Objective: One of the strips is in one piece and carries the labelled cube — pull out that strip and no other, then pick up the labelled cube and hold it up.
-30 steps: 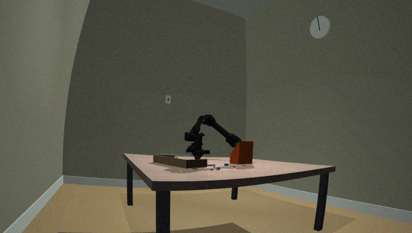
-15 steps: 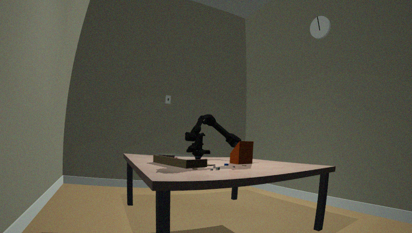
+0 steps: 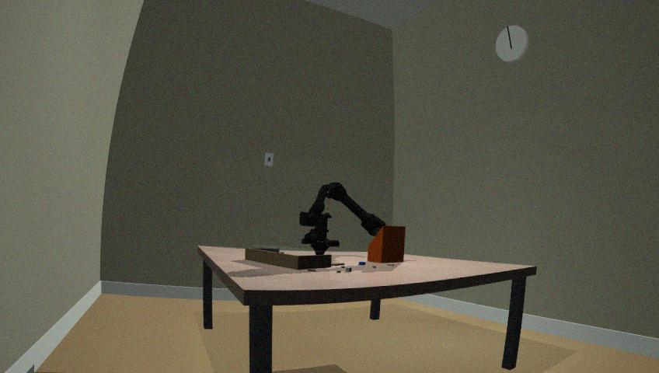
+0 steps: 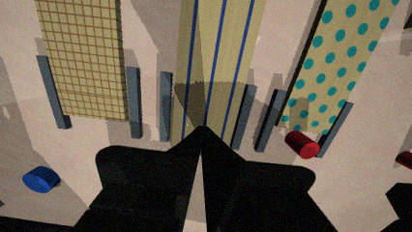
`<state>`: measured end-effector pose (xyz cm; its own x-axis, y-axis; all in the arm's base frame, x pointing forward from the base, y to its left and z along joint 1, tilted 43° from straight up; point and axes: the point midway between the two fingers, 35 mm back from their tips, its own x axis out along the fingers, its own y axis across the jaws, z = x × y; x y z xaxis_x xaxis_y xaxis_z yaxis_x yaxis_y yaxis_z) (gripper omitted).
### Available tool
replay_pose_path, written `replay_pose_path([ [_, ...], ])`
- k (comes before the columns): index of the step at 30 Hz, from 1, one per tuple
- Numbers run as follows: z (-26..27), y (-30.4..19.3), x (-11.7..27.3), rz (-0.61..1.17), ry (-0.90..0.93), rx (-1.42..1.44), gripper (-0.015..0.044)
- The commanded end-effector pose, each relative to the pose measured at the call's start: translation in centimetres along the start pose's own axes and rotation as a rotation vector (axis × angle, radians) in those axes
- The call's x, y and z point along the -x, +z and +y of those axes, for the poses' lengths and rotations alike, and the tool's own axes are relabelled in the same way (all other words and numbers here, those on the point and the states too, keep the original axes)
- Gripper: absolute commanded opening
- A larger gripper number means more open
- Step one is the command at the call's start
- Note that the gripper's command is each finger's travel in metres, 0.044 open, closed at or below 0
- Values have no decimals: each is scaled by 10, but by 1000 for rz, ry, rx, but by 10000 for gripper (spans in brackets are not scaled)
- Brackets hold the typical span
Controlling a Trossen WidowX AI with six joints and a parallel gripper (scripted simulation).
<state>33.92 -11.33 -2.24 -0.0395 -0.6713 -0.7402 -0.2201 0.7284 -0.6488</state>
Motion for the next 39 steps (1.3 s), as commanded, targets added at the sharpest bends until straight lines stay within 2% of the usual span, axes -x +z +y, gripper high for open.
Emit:
replay_pose_path([
  [1,1,-12,-5,20,-2,14,0],
  [39,1,-70,-5,23,-2,16,0],
])
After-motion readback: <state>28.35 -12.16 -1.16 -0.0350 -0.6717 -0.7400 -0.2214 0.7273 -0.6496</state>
